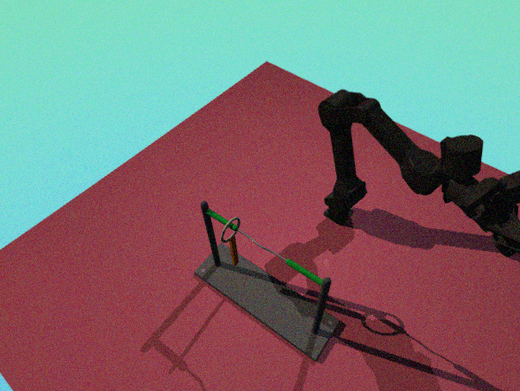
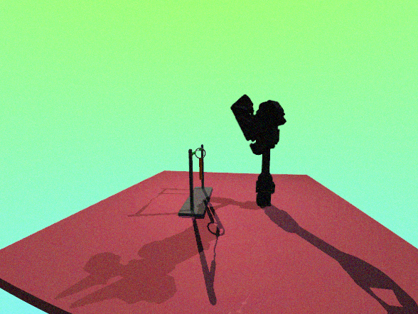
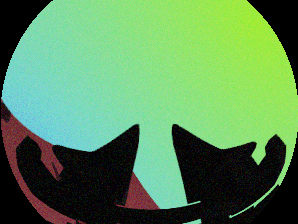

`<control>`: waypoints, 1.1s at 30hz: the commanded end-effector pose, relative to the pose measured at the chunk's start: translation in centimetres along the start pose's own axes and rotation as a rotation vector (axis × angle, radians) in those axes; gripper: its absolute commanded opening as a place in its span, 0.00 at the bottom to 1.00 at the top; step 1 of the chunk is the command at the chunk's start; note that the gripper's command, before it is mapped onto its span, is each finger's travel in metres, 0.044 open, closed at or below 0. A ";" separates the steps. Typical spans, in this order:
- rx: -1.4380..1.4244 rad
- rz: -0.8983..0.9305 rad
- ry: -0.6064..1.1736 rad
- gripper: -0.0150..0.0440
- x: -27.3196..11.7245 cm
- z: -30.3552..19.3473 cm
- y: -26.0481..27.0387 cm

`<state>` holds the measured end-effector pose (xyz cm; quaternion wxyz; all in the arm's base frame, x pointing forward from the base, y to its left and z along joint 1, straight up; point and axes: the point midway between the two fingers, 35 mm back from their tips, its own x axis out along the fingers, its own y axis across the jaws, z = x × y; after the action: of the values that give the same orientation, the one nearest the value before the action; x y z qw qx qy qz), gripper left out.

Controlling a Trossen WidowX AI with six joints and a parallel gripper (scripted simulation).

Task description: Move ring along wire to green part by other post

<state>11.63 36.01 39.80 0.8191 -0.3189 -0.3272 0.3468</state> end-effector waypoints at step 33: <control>0.006 -0.256 0.411 0.53 -5.3 -23.9 -16.0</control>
<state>31.78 18.43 36.51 0.8990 -0.3411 -0.2029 0.1848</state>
